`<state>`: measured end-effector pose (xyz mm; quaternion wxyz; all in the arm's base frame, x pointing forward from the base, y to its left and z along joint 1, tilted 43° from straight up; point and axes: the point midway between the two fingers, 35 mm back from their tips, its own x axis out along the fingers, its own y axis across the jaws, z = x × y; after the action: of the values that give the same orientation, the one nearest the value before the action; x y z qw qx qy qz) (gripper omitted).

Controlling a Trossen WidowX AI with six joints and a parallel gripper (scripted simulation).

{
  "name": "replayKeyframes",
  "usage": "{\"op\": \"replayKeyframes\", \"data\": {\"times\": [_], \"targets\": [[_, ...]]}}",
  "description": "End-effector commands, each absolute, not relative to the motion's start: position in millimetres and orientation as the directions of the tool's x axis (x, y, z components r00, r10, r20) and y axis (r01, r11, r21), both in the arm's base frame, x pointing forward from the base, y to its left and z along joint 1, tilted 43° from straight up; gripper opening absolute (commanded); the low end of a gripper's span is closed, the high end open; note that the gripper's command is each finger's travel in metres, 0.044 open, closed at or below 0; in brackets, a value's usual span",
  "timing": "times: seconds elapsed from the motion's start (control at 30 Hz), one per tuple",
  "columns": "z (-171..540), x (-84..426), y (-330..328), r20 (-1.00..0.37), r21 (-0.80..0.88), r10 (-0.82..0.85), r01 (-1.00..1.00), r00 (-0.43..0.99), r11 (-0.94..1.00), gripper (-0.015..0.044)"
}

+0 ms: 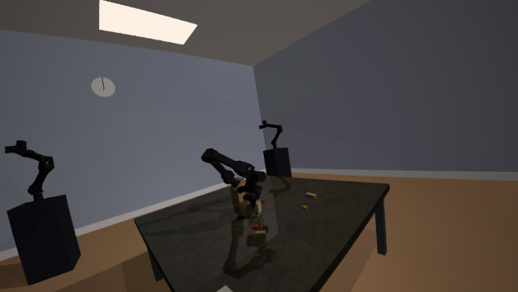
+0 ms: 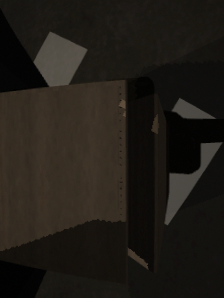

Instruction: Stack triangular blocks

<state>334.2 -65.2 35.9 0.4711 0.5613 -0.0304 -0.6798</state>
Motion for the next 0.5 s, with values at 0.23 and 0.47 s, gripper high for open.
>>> {"op": "replayKeyframes", "data": {"times": [0.23, 0.47], "targets": [[31.9, 331.0, -70.6, -0.731, 0.571, -0.678, 0.612, 0.074, -0.548, 0.0], [29.9, 329.8, -73.3, -0.731, 0.571, -0.679, 0.612, 0.074, -0.548, 0.0]]}}
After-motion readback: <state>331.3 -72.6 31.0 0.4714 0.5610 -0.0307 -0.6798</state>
